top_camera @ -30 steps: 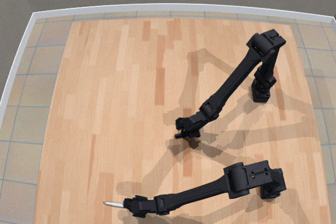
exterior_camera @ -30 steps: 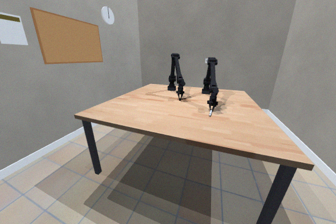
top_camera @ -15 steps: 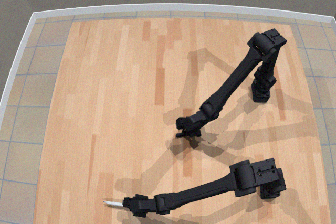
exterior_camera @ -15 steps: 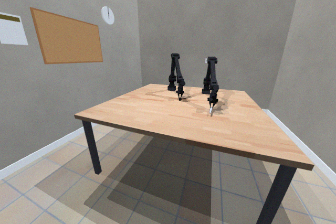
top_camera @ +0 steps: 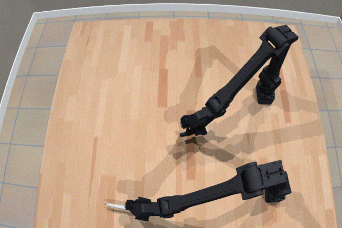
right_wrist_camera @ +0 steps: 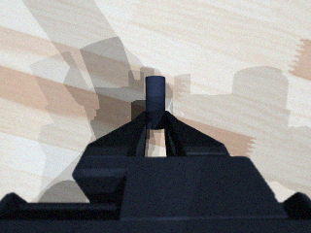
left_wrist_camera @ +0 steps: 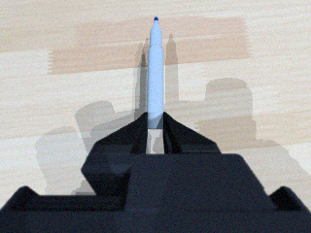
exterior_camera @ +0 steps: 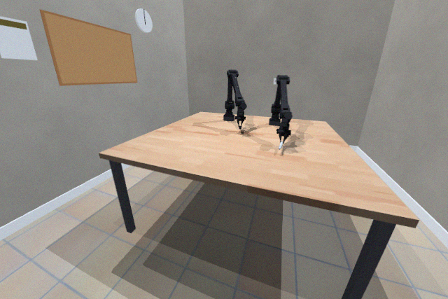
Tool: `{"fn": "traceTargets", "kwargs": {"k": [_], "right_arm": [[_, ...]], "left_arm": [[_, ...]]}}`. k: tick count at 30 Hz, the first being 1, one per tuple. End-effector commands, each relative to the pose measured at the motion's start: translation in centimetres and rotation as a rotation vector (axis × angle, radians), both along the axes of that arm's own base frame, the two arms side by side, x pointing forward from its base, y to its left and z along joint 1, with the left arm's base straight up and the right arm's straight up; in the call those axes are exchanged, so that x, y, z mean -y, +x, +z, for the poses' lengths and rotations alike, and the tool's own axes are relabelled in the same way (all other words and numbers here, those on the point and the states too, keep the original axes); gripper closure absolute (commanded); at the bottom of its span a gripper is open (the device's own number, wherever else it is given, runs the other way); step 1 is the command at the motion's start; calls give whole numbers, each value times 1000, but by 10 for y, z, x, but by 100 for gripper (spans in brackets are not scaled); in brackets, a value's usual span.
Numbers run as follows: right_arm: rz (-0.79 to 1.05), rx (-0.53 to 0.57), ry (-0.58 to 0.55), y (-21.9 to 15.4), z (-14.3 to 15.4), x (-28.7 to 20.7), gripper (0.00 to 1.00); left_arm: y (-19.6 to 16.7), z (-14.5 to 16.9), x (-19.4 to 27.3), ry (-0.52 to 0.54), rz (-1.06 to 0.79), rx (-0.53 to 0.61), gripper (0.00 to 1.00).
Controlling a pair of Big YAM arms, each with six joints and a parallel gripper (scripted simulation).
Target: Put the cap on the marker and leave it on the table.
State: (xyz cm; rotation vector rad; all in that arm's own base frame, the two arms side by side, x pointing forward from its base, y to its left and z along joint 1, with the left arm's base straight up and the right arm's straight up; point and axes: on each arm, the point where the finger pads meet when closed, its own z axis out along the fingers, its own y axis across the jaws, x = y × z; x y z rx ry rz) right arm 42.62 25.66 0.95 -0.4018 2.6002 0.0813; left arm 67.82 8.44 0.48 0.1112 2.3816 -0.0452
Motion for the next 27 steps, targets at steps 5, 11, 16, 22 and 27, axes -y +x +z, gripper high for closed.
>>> {"fn": "traceTargets", "kwargs": {"k": [5, 11, 16, 22, 27], "right_arm": [[398, 23, -36, -44, 30, 34, 88], [522, 19, -30, -63, 35, 43, 88], [743, 25, -35, -92, 46, 59, 88], [957, 45, -29, -115, 64, 71, 88], [1088, 48, -27, -132, 72, 80, 88]], "left_arm": [[-66, 43, 48, 55, -298, 56, 89], [-100, 46, 67, 51, -407, 50, 89], [-146, 51, 94, 56, -570, 50, 89], [-199, 57, 124, 50, -749, 51, 89], [-234, 61, 144, 47, -866, 52, 89]]}}
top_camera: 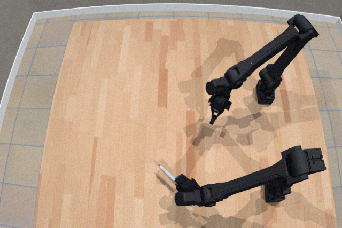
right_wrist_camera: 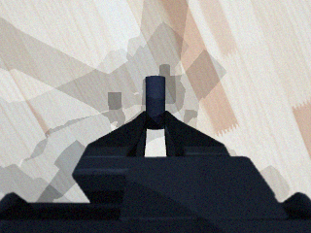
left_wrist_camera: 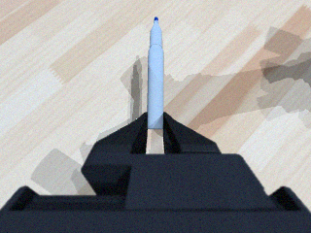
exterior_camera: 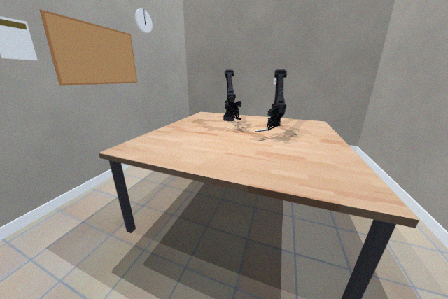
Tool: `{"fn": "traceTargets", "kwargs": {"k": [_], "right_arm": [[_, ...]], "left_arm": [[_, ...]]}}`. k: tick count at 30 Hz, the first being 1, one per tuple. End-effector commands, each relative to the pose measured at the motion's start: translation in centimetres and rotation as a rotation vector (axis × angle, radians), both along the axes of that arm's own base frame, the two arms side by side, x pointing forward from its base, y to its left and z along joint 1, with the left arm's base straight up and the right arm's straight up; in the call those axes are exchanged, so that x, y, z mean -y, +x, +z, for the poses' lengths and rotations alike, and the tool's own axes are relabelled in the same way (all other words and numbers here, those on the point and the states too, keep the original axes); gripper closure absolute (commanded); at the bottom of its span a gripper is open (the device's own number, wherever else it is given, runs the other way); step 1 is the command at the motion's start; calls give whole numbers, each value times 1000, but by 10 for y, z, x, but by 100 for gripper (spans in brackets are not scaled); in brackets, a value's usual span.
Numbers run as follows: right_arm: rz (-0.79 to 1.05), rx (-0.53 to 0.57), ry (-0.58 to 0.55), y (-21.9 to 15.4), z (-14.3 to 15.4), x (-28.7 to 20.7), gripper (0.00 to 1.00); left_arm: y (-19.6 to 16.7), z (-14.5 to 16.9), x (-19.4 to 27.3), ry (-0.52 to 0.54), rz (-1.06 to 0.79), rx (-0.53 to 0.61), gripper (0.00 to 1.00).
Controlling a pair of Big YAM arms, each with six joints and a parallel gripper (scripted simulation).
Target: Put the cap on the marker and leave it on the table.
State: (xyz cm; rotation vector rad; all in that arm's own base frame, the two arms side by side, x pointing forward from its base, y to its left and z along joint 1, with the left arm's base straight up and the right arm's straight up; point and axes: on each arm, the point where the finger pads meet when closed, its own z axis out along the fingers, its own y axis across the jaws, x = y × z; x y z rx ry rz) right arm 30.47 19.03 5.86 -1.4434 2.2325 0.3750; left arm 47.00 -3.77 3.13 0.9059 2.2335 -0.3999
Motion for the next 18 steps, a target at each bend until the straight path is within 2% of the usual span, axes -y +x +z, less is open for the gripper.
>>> {"fn": "traceTargets", "kwargs": {"k": [1, 5, 9, 16, 18], "right_arm": [[246, 46, -26, -11, 23, 14, 88], [367, 42, -20, -29, 29, 23, 88], [424, 50, -9, -33, 42, 26, 88], [420, 5, 3, -39, 41, 30, 88], [420, 5, 3, -39, 41, 30, 88]], "left_arm": [[-26, 35, 22, 50, -179, 75, 89], [-65, 40, 45, 48, -315, 79, 89], [-105, 45, 67, 40, -445, 79, 89], [-174, 53, 108, 19, -667, 63, 89], [-174, 53, 108, 19, -667, 63, 89]]}}
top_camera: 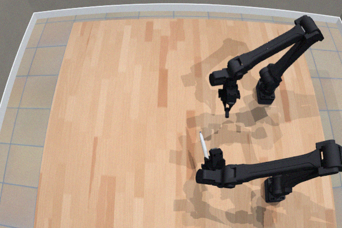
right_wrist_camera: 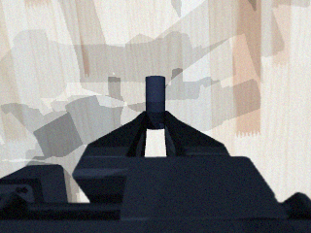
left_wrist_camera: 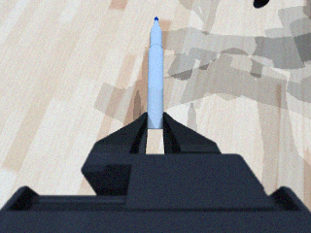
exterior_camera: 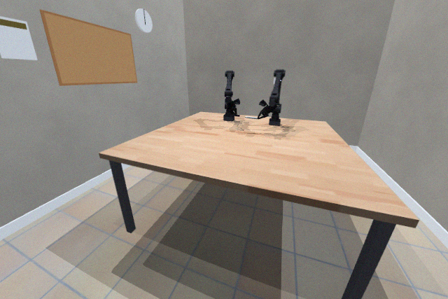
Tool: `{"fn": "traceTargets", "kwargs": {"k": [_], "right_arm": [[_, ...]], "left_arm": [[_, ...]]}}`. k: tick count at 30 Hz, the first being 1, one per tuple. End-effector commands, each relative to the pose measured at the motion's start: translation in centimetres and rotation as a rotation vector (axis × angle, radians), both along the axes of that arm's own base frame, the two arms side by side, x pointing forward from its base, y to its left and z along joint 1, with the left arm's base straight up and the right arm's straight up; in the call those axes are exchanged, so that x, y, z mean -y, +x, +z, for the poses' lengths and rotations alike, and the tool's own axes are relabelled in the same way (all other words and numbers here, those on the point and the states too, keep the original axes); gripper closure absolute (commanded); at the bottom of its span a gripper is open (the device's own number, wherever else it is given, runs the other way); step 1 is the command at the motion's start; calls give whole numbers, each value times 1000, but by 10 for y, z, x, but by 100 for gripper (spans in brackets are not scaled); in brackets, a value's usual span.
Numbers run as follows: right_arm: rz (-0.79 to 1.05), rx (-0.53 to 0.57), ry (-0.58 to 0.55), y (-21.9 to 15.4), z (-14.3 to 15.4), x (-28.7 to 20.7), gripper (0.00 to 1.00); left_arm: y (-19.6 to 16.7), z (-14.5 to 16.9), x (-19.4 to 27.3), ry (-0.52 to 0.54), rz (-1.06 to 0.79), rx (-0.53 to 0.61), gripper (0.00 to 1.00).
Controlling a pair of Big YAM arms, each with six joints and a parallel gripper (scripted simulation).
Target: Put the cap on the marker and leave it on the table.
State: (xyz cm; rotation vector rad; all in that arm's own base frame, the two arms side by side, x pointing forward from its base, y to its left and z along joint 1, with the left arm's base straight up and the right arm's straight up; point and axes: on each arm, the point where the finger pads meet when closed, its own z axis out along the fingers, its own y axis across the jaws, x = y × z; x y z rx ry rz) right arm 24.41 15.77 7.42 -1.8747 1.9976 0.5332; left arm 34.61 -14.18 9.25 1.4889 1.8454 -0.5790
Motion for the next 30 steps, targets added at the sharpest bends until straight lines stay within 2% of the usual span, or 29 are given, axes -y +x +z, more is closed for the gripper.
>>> {"fn": "traceTargets", "kwargs": {"k": [1, 5, 9, 20, 22, 30], "right_arm": [[46, 55, 19, 21, 26, -3, 88], [53, 54, 19, 20, 26, -5, 88], [53, 54, 18, 20, 26, -5, 88], [53, 56, 19, 20, 26, -5, 88], [53, 56, 19, 20, 26, -5, 88], [53, 56, 18, 20, 26, -5, 88]], "left_arm": [[-51, 0, 9, 55, -145, -34, 89], [-87, 2, 27, 50, -237, -55, 89], [-99, 3, 34, 53, -272, -60, 89], [-92, 9, 33, 49, -253, -56, 89], [-82, 21, 38, 44, -243, -47, 89], [-79, 18, 62, 40, -241, -52, 89]]}}
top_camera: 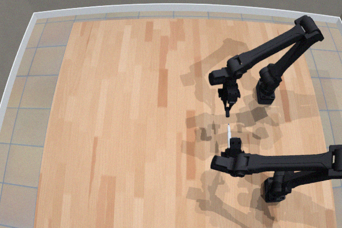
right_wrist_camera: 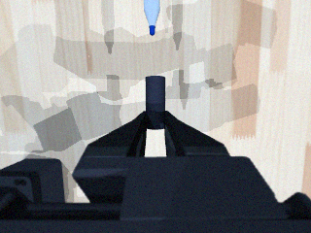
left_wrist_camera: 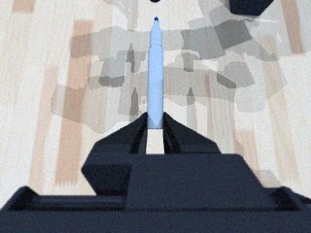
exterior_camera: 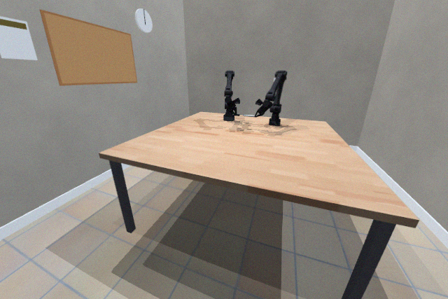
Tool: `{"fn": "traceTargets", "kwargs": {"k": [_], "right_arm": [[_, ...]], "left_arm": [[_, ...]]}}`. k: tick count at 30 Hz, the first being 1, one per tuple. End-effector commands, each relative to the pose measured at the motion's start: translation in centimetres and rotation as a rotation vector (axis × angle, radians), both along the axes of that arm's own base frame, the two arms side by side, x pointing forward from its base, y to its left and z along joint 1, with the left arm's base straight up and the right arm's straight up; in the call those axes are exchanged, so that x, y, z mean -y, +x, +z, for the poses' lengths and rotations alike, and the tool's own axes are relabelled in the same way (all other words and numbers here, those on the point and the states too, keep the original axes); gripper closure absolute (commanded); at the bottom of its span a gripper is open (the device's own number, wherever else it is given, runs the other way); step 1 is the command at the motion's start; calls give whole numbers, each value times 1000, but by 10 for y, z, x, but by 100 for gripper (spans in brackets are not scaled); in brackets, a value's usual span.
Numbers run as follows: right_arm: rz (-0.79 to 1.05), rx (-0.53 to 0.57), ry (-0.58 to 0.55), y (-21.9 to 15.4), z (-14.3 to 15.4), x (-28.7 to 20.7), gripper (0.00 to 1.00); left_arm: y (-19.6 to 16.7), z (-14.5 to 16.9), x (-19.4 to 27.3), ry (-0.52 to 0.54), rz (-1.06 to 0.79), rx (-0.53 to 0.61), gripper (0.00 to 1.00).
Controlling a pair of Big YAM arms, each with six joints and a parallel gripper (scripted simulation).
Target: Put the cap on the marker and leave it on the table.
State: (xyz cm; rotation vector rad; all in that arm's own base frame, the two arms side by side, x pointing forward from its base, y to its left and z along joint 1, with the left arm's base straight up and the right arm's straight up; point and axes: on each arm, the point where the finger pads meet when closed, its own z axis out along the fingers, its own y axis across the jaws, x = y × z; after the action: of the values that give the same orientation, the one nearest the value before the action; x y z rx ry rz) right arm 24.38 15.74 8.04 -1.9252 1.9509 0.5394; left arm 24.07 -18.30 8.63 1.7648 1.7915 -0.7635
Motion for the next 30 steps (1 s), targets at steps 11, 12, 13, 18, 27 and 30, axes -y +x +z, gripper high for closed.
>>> {"fn": "traceTargets", "kwargs": {"k": [11, 12, 13, 18, 27, 30], "right_arm": [[5, 48, 18, 21, 20, -5, 88], [5, 48, 18, 21, 20, -5, 88], [5, 48, 18, 21, 20, -5, 88], [5, 48, 18, 21, 20, -5, 88], [5, 48, 18, 21, 20, -5, 88], [5, 48, 18, 21, 20, -5, 88]], "left_arm": [[25, 19, 37, -12, -24, 83, 89], [25, 19, 37, -12, -24, 83, 89], [25, 19, 37, -12, -24, 83, 89], [27, 20, 34, -13, -14, 82, 89], [18, 8, 35, -6, -7, 57, 89], [19, 10, 37, -9, -15, 56, 89]]}}
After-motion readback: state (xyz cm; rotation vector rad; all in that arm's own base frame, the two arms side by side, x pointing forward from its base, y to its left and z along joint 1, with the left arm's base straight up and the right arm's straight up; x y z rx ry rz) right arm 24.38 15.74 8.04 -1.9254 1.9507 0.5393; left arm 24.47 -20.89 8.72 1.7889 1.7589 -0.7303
